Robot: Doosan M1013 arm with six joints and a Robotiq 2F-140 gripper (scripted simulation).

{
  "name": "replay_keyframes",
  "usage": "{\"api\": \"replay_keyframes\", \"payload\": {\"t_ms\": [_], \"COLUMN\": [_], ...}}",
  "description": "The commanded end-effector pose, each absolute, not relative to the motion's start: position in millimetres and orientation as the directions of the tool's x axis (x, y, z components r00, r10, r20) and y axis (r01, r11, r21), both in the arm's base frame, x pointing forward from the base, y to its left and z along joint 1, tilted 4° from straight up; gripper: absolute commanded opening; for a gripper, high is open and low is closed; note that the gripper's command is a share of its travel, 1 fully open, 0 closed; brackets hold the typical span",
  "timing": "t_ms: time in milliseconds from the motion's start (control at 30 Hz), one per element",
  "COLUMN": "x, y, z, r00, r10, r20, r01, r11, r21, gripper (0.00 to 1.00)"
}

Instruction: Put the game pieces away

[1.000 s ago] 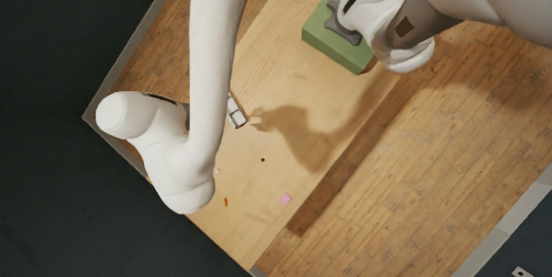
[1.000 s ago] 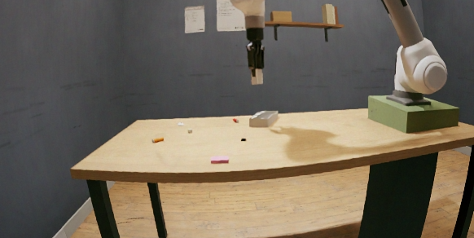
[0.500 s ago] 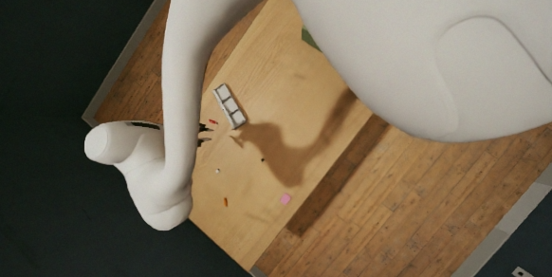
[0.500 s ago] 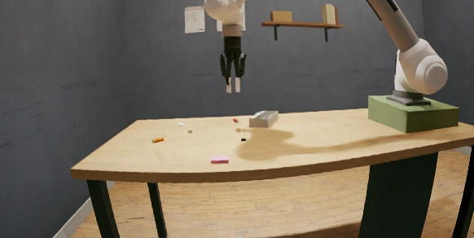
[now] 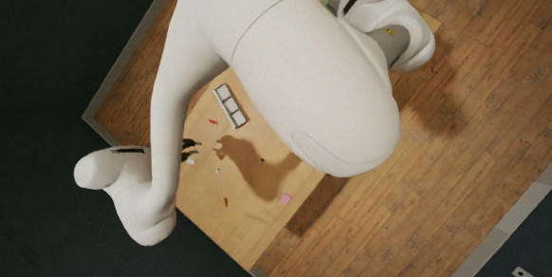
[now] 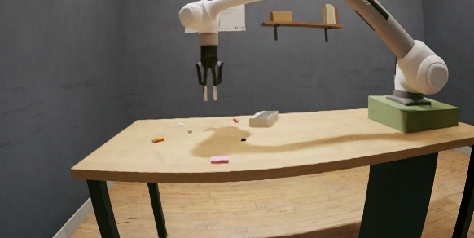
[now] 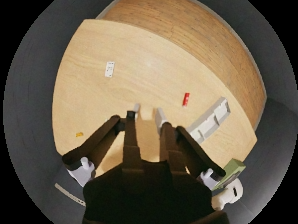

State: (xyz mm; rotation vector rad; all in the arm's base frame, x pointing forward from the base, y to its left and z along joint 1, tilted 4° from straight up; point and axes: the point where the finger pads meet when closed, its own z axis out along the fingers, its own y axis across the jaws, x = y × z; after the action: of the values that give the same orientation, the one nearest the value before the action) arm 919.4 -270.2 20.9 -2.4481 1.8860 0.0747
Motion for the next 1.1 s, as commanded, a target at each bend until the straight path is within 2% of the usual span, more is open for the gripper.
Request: {"api": "replay_keyframes", "payload": {"t_ms": [0,667,1067], "x": [943,1075,1076], "y": [-276,-309,-310], "z": [15,-30,-30], "r00": [0.255,0.255,0.255], "r10": [-0.965,-0.964,-0.964], "r20": [-0.070,-0.070,-0.070], "r01": [-0.967,-0.967,-0.967], "r11": [-0.255,-0.255,-0.255], "r21": [-0.010,-0.010,-0.010], "gripper": [0.32,0.32,0.32]}}
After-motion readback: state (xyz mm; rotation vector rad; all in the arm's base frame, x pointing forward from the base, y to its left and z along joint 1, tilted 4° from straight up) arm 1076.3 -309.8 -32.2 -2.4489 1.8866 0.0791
